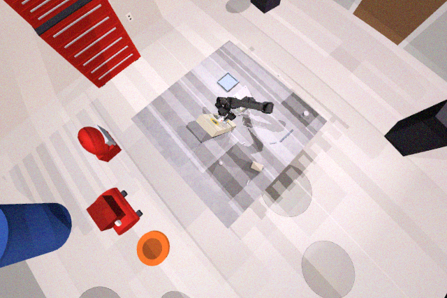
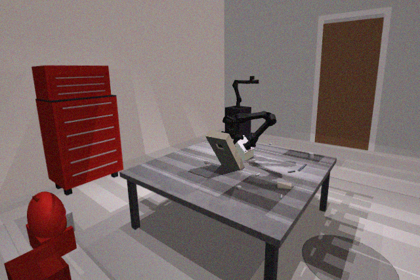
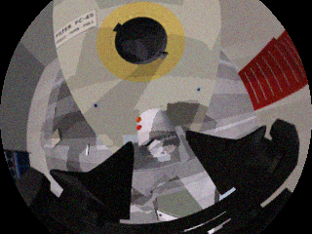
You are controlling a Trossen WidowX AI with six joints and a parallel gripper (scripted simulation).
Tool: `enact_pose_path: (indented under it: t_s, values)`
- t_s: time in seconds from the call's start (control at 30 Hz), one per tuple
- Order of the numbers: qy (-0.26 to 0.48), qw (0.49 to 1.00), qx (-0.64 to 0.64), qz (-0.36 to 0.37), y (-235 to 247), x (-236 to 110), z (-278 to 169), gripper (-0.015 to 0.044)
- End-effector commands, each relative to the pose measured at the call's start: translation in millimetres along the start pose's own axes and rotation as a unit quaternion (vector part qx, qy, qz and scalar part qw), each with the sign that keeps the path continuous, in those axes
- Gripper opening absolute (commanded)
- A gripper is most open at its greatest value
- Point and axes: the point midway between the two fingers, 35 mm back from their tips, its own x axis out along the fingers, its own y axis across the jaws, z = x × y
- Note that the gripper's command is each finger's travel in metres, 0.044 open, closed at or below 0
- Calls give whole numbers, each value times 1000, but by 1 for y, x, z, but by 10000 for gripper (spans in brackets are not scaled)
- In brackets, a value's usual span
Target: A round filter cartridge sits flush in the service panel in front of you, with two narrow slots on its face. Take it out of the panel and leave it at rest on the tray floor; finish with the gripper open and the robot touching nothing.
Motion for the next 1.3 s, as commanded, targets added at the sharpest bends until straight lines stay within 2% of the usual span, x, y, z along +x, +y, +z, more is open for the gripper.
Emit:
enact_pose_path:
  t_s: [0.0, 0.1, 0.17, 0.5, 0.73, 0.97, 1.27]
  values:
    - [0, 1000, 1, 3, 2, 7, -1, 305]
    - [0, 1000, 1, 3, 2, 9, -1, 305]
    - [0, 1000, 0, 1, 1, 6, 0, 252]
    - [0, 1000, 0, 1, 1, 6, 0, 186]
    - [0, 1000, 0, 2, 1, 2, 8, 2]
    - [0, 1000, 1, 2, 1, -8, 23, 0]
    - [2, 1000, 2, -3, -4, -54, 26, 0]
